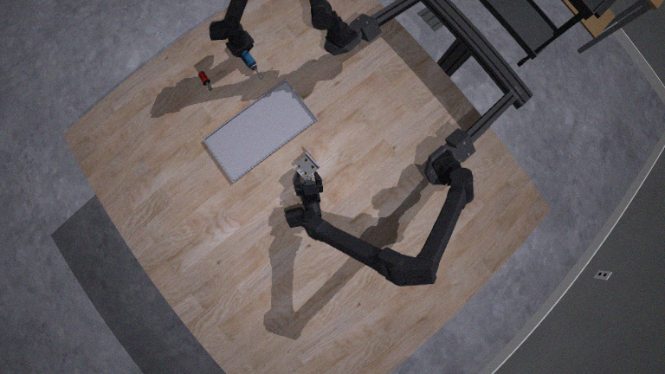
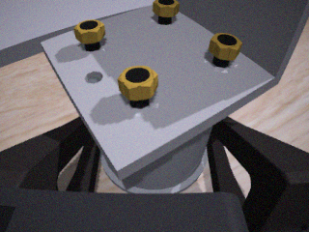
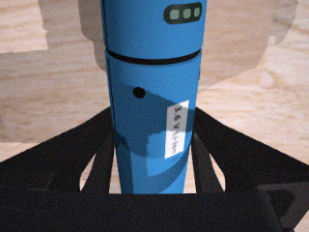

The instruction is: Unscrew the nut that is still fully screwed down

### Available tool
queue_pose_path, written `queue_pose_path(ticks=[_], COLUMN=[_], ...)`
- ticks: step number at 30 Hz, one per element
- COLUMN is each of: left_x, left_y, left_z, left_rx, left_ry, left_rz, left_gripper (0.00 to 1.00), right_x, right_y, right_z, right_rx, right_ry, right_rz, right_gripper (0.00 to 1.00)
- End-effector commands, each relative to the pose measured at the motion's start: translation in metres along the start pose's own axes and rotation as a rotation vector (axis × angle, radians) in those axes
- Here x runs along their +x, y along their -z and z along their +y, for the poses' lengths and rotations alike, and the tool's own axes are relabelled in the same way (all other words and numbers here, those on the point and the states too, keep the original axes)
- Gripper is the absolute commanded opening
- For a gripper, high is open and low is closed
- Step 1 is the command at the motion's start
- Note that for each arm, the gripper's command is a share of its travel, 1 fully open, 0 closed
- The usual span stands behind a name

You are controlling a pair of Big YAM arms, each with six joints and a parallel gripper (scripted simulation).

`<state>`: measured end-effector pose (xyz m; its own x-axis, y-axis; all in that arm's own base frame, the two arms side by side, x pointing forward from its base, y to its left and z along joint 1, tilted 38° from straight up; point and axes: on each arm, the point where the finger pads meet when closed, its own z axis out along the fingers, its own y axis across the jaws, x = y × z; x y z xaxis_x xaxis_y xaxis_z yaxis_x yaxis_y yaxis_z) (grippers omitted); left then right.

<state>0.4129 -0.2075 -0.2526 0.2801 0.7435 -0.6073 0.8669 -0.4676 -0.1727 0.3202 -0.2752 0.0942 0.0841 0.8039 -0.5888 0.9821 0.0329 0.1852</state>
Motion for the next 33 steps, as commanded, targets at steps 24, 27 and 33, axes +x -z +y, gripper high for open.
queue_pose_path(ticks=[24,27,33], left_x=[-0.0141,-0.0141,-0.0141], left_y=[-0.0085,-0.0085,-0.0085], left_z=[0.0025,0.0025,0.0025], left_rx=[0.015,0.015,0.015], left_ry=[-0.032,-0.032,-0.032], left_rz=[0.007,0.007,0.007], left_gripper=[0.59,0.59,0.59], right_x=[-0.0049,-0.0049,-0.0049], right_y=[0.0020,0.0020,0.0020], right_z=[0.0058,0.0058,0.0058], right_rx=[-0.015,-0.015,-0.015], right_ry=[-0.001,-0.001,-0.001], right_rz=[-0.008,-0.008,-0.008], right_gripper=[0.49,0.49,0.49])
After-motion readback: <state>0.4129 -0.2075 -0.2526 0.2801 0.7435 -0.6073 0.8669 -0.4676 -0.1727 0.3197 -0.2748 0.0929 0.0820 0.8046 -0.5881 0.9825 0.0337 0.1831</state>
